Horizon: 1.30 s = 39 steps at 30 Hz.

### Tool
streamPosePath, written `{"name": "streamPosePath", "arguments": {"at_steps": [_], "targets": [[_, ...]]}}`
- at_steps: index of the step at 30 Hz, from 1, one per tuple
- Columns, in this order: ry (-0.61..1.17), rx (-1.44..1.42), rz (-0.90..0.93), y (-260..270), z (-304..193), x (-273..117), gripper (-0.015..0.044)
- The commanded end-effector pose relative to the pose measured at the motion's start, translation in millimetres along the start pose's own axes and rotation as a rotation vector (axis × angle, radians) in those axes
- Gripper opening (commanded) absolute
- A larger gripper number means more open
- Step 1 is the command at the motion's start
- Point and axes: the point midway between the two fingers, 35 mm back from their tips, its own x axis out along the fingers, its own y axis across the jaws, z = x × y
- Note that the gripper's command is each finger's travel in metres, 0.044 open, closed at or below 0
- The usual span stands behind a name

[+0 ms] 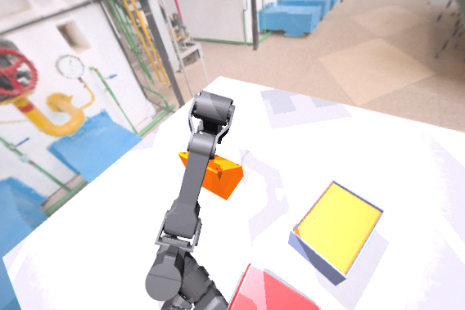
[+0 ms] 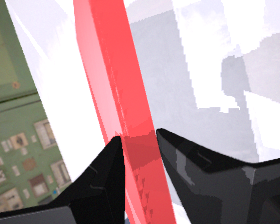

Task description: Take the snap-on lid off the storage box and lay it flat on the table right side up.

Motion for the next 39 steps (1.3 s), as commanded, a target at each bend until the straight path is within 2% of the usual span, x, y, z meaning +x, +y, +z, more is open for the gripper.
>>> {"name": "streamPosePath", "arguments": {"at_steps": [1,26,27,36,38,39], "targets": [[0.006,0.026,-0.032,-16,-3,8,0.0],[0.007,0.027,-0.031,-31,-4,20,0.0],[0.004,0.011,-0.013,-19,-2,15,0.0026],[0.006,0.026,-0.031,-17,-2,14,0.0263],[0.006,0.026,-0.031,-17,-2,14,0.0275],[0.006,0.026,-0.031,-20,-2,14,0.0301]]}}
